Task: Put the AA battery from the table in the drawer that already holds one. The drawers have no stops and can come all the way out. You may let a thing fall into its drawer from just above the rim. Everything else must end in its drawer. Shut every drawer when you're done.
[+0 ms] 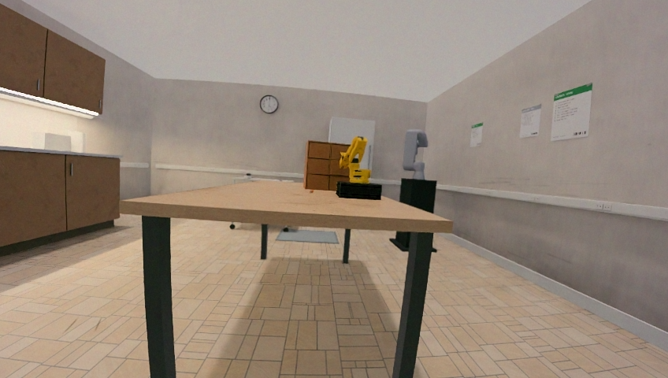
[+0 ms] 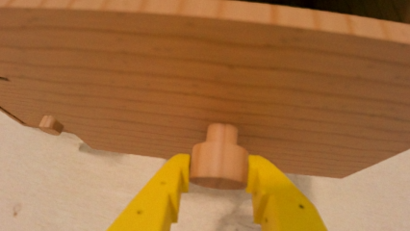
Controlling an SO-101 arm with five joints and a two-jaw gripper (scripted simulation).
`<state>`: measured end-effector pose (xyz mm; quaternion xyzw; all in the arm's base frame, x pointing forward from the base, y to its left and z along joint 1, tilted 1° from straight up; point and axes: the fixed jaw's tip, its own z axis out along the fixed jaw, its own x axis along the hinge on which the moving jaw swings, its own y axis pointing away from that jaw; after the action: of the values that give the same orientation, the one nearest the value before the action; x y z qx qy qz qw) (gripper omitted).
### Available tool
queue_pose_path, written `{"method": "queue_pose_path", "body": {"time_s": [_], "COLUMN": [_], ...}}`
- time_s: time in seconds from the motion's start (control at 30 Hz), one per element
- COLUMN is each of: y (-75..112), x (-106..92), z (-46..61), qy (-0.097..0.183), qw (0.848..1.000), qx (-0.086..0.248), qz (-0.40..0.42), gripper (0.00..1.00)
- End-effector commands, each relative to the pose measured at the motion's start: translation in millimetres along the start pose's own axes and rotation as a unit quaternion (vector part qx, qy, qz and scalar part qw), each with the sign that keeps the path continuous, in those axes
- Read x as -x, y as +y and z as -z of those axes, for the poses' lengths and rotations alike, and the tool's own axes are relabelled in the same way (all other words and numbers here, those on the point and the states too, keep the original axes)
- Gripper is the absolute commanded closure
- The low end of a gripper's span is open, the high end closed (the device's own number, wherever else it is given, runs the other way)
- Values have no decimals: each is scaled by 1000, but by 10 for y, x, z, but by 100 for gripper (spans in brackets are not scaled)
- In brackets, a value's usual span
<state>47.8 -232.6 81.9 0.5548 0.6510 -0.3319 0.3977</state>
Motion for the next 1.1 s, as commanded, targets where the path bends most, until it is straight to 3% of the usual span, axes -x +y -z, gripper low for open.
{"method": "queue_pose_path", "body": {"time_s": [0.0,0.67,1.07], "y": [37,38,43], "x": [-2,-10,-41], "z": [40,53,114], "qy": [-5,-5,-5], "qw": [1000,1000,1000], "qx": [7,8,9], "qz": [5,5,6], "gripper": [100,100,100]}}
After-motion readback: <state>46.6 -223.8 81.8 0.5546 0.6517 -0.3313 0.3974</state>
